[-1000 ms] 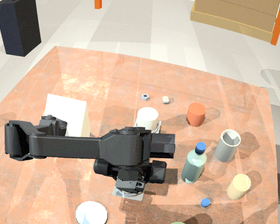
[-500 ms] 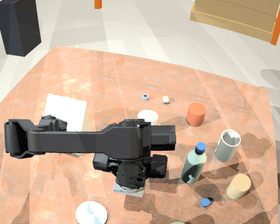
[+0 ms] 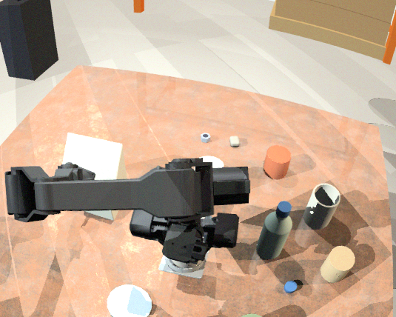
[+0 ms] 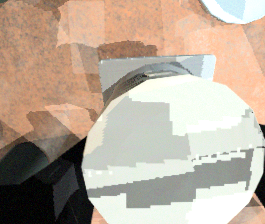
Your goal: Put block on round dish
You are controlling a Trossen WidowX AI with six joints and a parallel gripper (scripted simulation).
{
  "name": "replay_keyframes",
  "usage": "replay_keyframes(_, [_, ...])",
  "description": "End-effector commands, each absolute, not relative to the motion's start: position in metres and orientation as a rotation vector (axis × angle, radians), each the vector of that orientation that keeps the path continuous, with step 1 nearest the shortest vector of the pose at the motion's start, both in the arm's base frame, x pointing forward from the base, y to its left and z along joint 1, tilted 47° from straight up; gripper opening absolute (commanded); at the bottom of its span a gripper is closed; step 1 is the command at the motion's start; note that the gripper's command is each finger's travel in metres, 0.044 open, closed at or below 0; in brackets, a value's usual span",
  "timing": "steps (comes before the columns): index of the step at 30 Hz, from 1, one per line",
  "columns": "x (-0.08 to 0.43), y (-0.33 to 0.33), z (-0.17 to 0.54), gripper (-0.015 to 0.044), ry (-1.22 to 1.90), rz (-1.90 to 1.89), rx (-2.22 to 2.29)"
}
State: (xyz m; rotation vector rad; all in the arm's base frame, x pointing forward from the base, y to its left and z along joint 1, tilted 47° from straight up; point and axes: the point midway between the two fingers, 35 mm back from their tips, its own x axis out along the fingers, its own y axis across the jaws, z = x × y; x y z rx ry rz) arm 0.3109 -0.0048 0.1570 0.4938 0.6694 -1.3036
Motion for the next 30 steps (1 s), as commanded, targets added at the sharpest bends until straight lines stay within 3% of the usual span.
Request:
replay_keyframes(1, [0.312,0.001,0.163,0.0000,0.662,-1.291,0.495])
replay_keyframes(30, [0.302,0.026,0.190,0.0000,0.674,-1.256,0.476])
